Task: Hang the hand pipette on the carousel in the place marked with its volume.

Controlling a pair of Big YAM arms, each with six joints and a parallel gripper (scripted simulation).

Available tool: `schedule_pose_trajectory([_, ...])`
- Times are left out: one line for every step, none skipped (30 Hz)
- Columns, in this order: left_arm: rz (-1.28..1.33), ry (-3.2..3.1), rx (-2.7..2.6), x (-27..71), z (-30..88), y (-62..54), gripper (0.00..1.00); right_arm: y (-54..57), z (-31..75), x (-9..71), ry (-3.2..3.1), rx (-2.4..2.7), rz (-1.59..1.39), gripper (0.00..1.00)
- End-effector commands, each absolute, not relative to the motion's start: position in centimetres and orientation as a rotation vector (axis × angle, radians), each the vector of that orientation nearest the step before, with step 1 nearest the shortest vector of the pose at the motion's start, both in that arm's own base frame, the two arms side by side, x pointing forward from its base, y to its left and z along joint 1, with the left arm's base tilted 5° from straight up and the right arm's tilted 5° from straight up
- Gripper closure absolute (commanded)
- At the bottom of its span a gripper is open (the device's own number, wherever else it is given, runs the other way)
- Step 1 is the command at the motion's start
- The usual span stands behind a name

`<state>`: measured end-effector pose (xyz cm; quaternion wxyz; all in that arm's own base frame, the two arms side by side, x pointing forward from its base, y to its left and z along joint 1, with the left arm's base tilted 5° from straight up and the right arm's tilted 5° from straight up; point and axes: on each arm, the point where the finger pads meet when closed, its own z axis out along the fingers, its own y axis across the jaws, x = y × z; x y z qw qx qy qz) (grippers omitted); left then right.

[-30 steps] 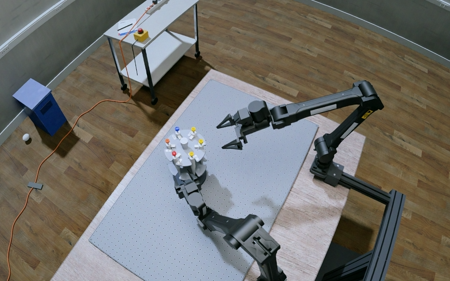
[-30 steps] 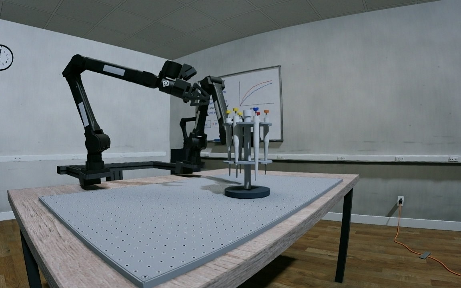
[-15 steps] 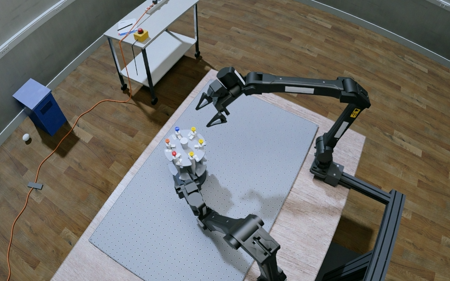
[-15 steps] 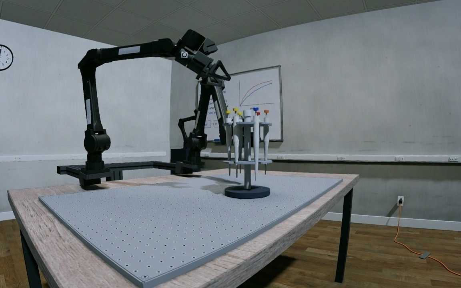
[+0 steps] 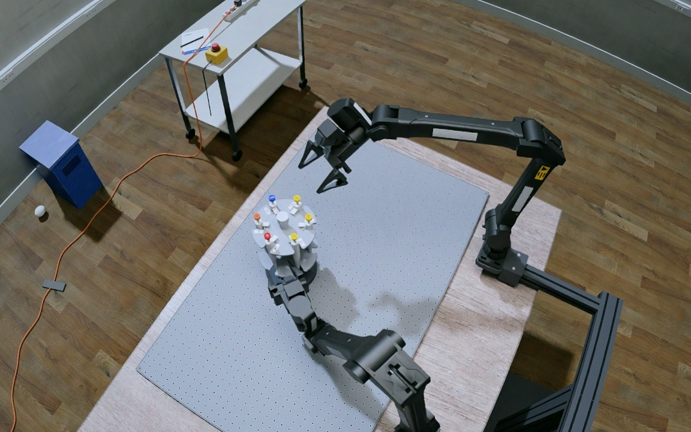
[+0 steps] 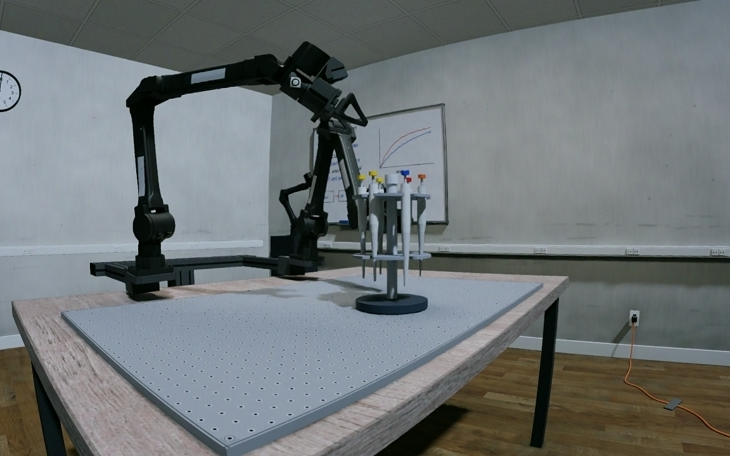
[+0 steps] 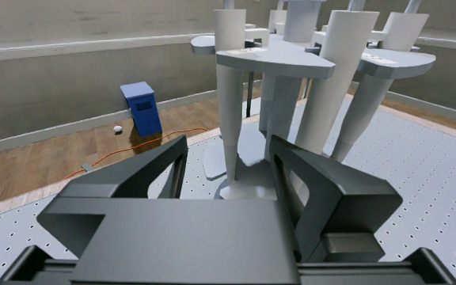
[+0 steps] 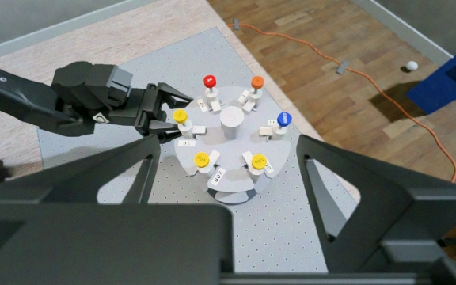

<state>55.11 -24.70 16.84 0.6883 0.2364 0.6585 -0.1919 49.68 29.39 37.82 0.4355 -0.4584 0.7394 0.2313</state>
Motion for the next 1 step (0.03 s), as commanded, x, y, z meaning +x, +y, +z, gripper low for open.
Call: schedule_pose_trajectory([-0.428,1.432,0.543,56.06,17.98,-25.85,0.35,29.78,42.74,50.22,1.745,-1.138,0.547,0.0])
